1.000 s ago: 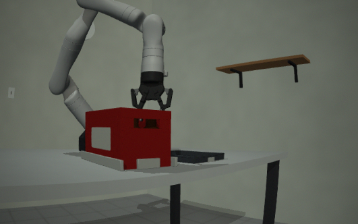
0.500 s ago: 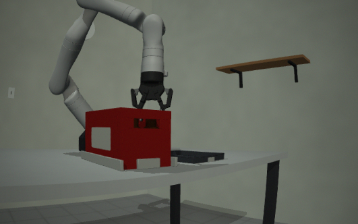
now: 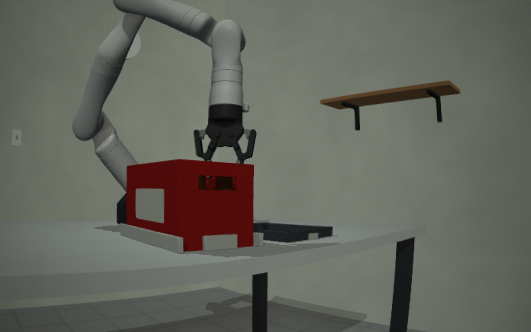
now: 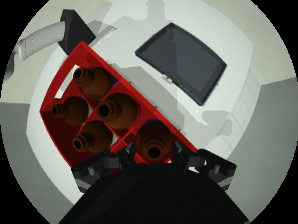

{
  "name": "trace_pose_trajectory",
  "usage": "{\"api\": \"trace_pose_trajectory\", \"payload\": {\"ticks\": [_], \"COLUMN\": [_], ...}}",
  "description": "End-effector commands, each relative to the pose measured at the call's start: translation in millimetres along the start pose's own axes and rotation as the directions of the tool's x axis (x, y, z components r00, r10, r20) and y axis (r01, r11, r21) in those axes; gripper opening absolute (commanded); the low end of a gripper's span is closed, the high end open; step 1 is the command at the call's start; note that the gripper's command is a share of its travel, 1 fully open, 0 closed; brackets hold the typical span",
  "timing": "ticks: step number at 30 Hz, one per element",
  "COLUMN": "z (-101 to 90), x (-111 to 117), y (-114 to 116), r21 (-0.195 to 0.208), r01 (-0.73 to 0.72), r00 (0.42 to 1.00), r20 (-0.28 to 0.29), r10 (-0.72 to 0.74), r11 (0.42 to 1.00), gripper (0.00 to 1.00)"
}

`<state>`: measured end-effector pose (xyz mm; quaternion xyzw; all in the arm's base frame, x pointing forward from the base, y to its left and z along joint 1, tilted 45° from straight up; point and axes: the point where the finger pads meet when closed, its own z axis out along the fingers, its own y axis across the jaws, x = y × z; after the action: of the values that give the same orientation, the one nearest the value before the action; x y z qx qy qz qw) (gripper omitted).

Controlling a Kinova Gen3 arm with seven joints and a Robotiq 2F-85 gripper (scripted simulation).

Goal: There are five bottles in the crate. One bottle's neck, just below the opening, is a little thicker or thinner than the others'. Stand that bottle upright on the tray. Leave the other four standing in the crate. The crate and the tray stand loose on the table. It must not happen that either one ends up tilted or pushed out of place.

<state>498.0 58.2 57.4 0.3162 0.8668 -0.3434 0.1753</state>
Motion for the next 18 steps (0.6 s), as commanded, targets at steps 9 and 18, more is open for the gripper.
{"api": "trace_pose_trajectory", "payload": {"ticks": [9, 18], "z": [-25.4, -50.1], "x": [-0.2, -0.1], "y": [1.1, 1.0], "r21": [-0.005, -0.005], "r01": [0.000, 0.000], "r00": [1.000, 1.000], "r20": [0.001, 0.001], "r10": [0.000, 0.000], "r11": [1.000, 1.000], "gripper": [0.64, 0.64]}}
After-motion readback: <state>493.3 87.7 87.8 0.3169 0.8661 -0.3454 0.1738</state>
